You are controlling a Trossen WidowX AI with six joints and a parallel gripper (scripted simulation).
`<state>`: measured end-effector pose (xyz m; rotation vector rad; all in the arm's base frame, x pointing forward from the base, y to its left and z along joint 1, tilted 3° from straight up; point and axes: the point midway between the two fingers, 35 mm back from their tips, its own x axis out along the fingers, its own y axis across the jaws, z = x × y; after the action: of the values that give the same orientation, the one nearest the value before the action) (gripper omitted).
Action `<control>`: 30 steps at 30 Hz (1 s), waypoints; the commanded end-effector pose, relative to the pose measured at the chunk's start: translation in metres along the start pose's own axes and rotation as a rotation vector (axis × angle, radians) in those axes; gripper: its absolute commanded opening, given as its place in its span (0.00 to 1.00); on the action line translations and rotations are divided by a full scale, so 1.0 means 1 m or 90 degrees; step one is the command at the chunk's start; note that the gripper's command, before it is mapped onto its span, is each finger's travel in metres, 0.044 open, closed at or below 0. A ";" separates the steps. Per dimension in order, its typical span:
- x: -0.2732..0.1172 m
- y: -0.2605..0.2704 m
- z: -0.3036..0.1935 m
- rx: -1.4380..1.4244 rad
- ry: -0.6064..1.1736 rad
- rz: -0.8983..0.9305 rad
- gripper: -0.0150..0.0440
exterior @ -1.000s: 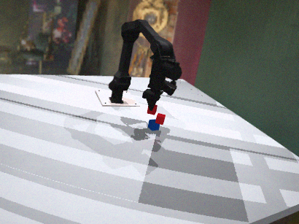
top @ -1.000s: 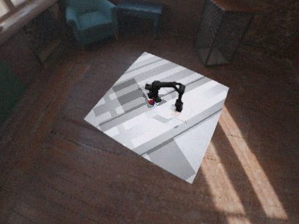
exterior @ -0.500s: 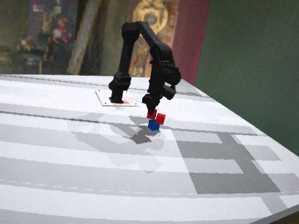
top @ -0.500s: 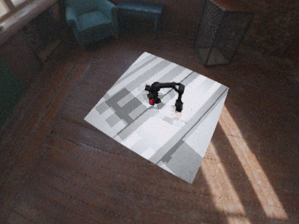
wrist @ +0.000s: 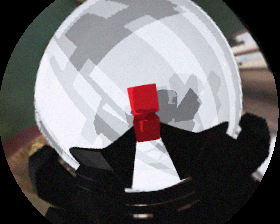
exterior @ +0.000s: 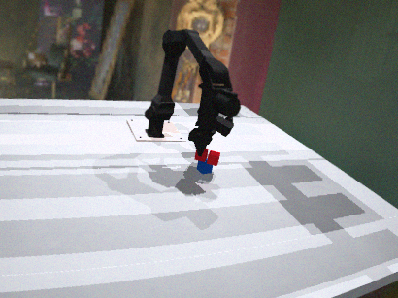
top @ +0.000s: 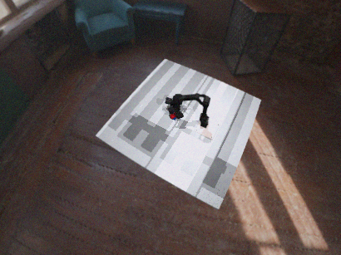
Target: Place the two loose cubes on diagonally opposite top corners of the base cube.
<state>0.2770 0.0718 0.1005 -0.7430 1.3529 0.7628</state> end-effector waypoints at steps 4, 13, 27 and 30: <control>0.001 0.000 0.000 0.002 0.002 -0.001 0.43; 0.001 0.000 0.000 0.002 0.002 -0.001 0.48; -0.012 0.000 0.000 0.000 0.000 0.001 0.60; -0.017 0.000 0.000 0.000 0.000 0.001 0.60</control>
<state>0.2756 0.0712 0.1109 -0.7409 1.3601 0.7638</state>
